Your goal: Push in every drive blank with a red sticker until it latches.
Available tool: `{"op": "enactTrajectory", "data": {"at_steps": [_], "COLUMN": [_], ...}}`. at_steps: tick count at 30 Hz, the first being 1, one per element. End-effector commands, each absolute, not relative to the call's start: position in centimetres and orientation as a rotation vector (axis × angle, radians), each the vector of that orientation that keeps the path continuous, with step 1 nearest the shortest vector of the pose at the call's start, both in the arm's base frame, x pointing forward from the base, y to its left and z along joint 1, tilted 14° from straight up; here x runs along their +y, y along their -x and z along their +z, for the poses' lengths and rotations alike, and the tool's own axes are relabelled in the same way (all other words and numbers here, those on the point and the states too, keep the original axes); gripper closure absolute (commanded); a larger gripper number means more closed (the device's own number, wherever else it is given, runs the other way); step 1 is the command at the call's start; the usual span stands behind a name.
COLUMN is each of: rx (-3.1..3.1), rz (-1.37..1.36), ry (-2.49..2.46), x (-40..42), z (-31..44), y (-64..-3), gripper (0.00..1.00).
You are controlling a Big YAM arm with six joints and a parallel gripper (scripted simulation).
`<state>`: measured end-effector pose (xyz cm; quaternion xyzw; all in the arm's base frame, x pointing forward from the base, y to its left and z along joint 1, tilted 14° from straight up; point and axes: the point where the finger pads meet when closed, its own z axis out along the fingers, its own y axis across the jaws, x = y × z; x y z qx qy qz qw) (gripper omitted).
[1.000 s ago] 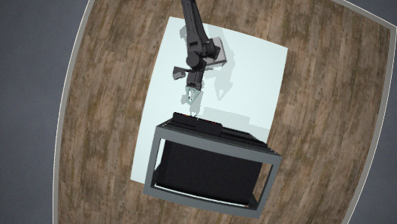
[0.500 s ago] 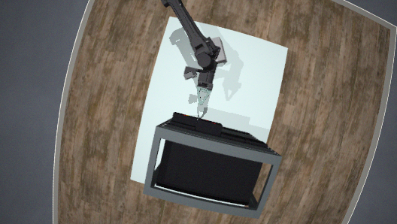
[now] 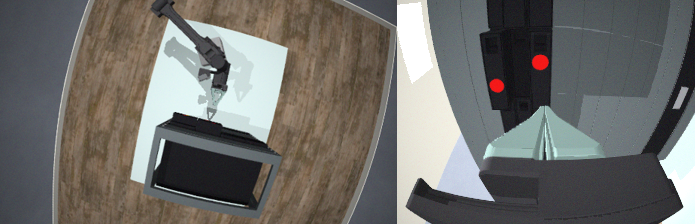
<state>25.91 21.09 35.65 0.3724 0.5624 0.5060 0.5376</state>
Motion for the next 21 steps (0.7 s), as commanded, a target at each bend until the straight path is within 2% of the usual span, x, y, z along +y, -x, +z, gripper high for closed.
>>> {"op": "enactTrajectory", "data": {"at_steps": [1, 7, 15, 21], "rx": [1.280, 1.249, 1.241, 1.262], "rz": [1.216, 1.259, 1.265, 1.274], "ry": [-0.899, -0.912, -0.908, -0.897], "x": [20.2, 21.0, 21.9, 22.0], "z": [37.2, 39.9, 40.5, 39.5], "y": [-26.1, -27.1, -32.6, -31.8], "gripper": [1.00, 1.00, 1.00, 1.00]}}
